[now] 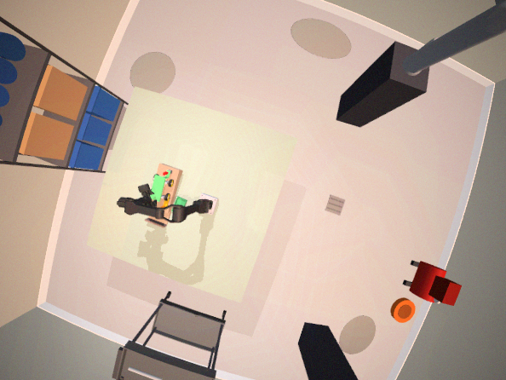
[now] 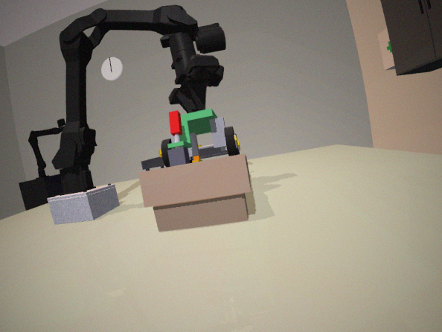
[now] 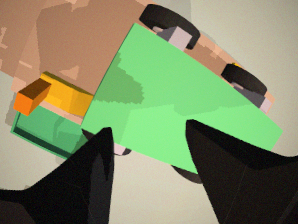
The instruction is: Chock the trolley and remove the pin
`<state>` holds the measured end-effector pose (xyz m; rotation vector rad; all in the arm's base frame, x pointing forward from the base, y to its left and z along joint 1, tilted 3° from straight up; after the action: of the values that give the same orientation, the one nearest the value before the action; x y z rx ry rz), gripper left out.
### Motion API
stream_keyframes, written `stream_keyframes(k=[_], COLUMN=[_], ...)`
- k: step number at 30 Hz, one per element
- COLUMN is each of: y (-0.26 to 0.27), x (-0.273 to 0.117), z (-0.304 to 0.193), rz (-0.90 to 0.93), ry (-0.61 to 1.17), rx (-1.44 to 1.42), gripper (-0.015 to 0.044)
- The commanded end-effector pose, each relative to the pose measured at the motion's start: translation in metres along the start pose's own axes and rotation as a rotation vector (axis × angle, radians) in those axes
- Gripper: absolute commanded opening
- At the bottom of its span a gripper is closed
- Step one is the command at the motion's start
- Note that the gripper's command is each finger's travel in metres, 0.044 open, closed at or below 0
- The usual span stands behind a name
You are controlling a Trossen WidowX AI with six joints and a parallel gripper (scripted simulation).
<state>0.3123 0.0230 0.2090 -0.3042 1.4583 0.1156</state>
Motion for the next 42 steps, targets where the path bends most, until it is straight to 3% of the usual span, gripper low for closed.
stream_keyframes(k=[1,25,42], y=[-0.016,-0.124,-0.129], x=[-0.001,-0.002,0.011], z=[-0.002,-0.048,-0.051], rz=[-0.02,-0.047,-0.045], ry=[0.009,0.18,0.186], rx=[-0.116,-0.965,-0.989], gripper=[0.019,0.019,0.019])
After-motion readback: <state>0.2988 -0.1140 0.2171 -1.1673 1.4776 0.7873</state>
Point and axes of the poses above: the point midway between the two fingers, 35 mm back from their tips, its own x axis out along the fingers, its own y axis across the jaws, z = x × y, the point moved 5 cm from there along -x, back along the fingers, and after that the axes turned 13 degrees about x, right-handed, at the moved point
